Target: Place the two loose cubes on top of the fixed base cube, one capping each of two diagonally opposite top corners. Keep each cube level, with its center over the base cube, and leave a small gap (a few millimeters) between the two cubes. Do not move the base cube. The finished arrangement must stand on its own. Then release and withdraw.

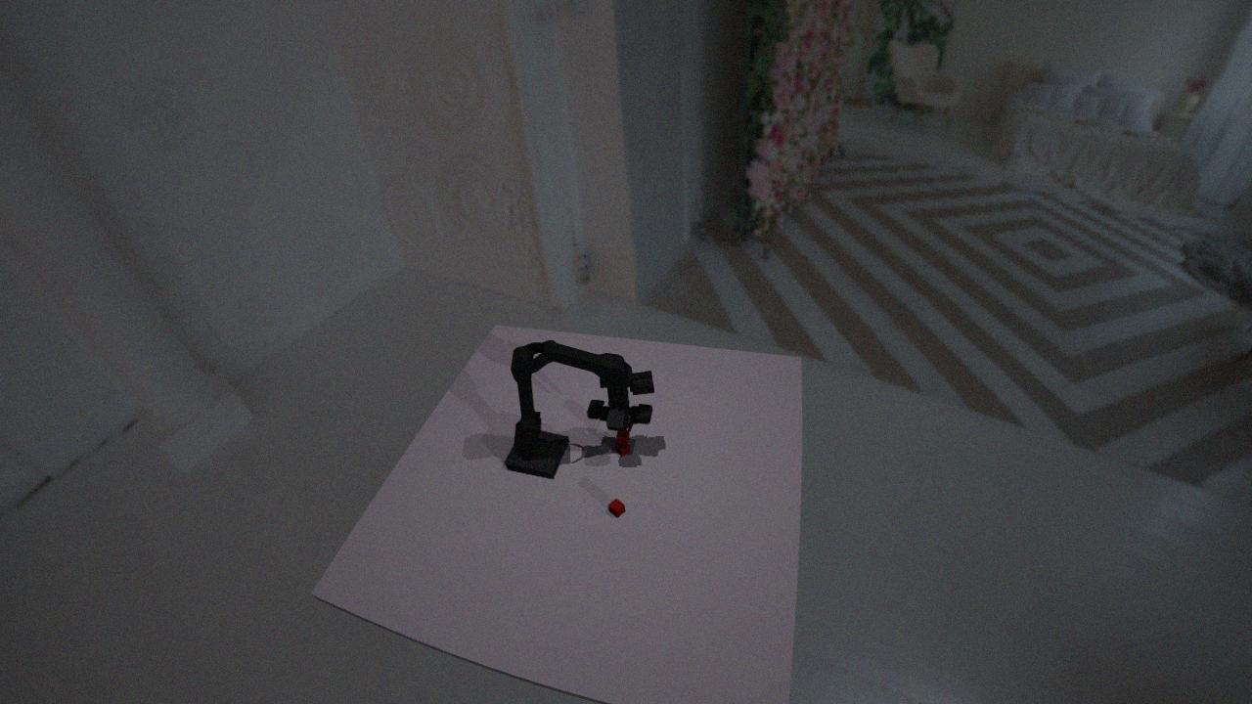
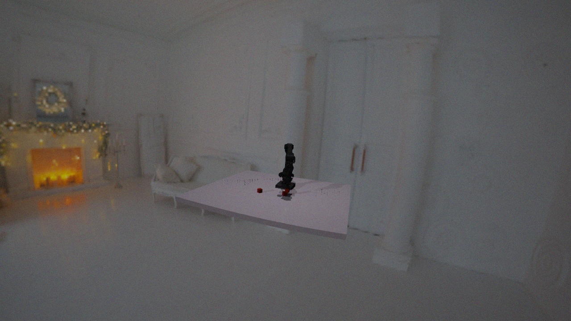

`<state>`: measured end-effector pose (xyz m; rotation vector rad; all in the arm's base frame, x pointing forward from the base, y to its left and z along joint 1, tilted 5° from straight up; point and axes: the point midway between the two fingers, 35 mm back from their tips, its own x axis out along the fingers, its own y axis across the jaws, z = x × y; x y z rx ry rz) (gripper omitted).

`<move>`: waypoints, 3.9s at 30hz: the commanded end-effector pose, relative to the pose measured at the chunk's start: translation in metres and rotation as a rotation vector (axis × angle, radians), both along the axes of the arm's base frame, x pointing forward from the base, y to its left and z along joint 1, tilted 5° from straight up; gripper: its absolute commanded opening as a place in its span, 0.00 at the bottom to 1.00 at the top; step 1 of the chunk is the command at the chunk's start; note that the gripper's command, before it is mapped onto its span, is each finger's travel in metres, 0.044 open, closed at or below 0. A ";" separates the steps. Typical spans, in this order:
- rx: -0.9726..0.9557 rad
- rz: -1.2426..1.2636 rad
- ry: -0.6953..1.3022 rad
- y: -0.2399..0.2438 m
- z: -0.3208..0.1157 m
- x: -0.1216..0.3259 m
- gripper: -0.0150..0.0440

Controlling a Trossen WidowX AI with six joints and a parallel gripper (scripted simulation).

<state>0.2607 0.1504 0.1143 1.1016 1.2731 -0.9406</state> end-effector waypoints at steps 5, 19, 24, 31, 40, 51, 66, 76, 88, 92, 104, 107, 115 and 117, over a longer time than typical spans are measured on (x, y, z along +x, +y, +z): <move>-0.020 0.164 -0.008 -0.031 0.008 0.025 0.70; -0.070 0.597 -0.032 -0.128 0.028 0.070 0.70; -0.089 0.751 -0.041 -0.168 0.034 0.078 0.70; -0.116 0.962 -0.051 -0.224 0.043 0.080 0.70; -0.118 0.983 -0.052 -0.229 0.033 0.082 0.70; -0.118 0.983 -0.052 -0.228 -0.019 0.086 0.70; -0.118 0.983 -0.052 -0.227 -0.042 0.089 0.70; -0.118 0.983 -0.052 -0.226 -0.058 0.090 0.70; -0.118 0.983 -0.052 -0.226 -0.065 0.091 0.44; -0.118 0.983 -0.052 -0.226 -0.065 0.091 0.43; -0.118 0.983 -0.053 -0.228 -0.030 0.092 0.43; -0.118 0.983 -0.053 -0.229 -0.021 0.091 0.43; -0.118 0.983 -0.053 -0.230 0.005 0.088 0.43; -0.118 0.983 -0.053 -0.230 0.011 0.087 0.43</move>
